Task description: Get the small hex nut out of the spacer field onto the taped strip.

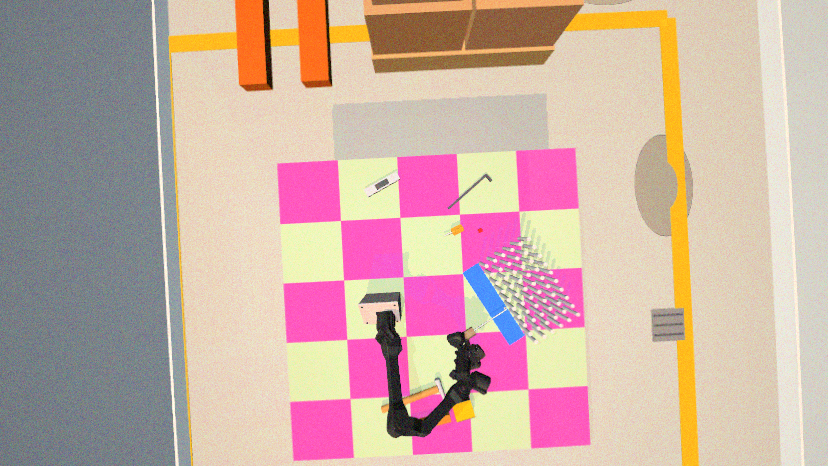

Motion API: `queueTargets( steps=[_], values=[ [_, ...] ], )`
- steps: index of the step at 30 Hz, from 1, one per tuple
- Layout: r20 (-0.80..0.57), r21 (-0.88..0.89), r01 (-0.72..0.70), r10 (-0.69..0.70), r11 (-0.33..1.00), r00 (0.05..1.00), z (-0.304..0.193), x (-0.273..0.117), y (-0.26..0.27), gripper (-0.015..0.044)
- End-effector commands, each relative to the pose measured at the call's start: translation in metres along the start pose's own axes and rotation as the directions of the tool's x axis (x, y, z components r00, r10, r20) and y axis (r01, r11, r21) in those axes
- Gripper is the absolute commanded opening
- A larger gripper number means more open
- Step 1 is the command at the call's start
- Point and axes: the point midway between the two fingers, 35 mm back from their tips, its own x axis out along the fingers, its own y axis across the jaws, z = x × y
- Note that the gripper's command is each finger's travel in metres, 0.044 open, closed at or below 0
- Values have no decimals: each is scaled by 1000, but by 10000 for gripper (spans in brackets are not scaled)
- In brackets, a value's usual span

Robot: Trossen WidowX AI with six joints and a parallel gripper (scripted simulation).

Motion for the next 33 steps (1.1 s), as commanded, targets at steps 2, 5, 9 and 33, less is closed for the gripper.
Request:
queueTargets(
  steps=[2,5,9,33],
  values=[
    [3,-4,-5,5,1000,1000,-3,-2,1,0],
    [3,-4,-5,5,1000,1000,-4,-2,1,0],
    [3,-4,-5,5,1000,1000,-2,-4,2,0],
    [4,-3,-4,4,1000,1000,-22,-37,7,0]
  ],
)
